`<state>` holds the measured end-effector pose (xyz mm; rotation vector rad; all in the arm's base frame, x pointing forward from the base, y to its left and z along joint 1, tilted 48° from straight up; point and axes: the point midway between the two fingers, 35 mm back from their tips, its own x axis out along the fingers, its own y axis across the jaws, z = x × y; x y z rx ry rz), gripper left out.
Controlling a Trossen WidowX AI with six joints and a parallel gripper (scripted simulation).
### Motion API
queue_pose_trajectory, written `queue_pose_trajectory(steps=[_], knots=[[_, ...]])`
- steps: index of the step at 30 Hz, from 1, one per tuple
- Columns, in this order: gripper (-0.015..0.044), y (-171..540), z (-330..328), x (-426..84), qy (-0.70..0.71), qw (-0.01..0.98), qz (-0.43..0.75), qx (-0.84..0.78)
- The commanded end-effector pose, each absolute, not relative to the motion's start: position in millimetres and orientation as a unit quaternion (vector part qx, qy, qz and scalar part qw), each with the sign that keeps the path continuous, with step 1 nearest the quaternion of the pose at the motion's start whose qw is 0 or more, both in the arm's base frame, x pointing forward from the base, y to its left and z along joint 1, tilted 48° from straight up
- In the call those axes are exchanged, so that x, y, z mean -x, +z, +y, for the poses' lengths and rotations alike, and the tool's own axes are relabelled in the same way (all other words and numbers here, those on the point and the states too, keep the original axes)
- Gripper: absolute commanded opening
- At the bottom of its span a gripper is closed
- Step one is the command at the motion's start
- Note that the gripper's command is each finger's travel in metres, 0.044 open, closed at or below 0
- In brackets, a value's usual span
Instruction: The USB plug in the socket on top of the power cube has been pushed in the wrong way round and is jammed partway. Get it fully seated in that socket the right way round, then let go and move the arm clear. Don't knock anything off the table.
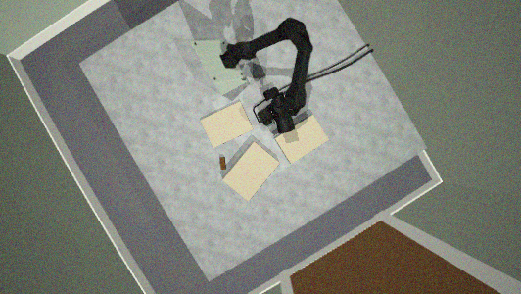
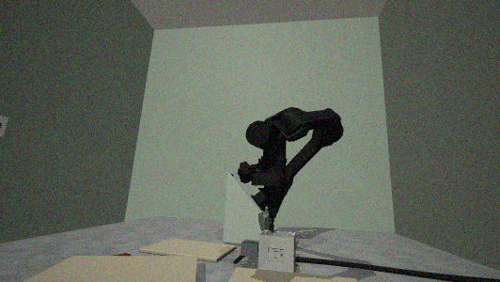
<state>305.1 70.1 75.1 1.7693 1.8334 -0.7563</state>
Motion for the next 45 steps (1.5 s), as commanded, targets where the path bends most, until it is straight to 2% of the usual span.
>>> queue_pose_trajectory(steps=[1, 45], knots=[[0.0000, 75.2, 70.1, -305.1, -0.276, 0.240, 0.670, -0.646], [0.0000, 87.8, 56.0, -306.2, -0.277, 0.240, 0.669, -0.646]])
